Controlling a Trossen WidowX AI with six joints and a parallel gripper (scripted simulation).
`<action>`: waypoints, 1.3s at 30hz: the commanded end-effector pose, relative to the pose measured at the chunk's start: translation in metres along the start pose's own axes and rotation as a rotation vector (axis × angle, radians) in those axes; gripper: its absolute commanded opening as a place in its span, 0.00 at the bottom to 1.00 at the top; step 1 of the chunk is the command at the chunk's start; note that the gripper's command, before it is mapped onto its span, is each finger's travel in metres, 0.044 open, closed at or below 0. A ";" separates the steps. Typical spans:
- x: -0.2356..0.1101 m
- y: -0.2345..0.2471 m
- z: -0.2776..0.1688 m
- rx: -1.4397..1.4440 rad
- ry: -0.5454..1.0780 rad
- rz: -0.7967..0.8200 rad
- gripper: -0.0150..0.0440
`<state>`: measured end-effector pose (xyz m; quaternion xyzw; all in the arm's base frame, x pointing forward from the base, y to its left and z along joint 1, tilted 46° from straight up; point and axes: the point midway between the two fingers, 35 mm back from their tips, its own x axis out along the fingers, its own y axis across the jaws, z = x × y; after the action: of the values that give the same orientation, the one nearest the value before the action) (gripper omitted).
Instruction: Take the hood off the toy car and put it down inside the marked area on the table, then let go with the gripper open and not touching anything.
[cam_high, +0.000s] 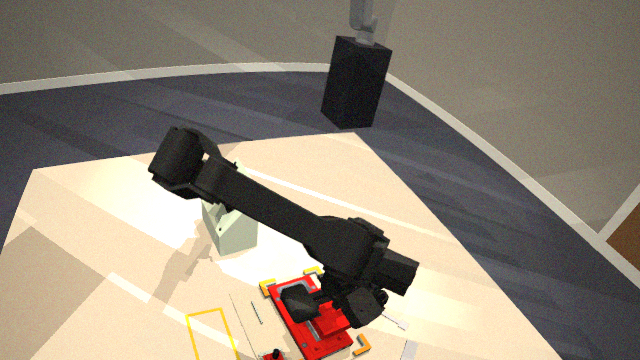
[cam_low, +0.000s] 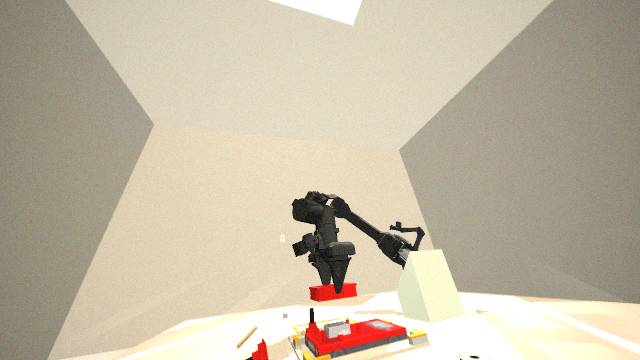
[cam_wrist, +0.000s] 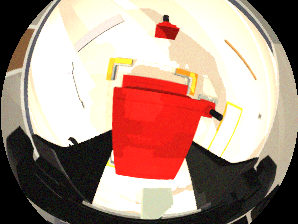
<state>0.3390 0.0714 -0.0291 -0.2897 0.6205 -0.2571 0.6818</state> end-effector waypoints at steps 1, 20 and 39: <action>0.002 -0.013 0.000 -0.003 0.009 -0.001 0.25; -0.005 -0.114 -0.004 0.000 0.005 0.015 0.25; -0.007 -0.204 -0.037 0.008 0.003 -0.001 0.25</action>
<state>0.3097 -0.0635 0.1126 -0.2826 0.6205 -0.2606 0.6835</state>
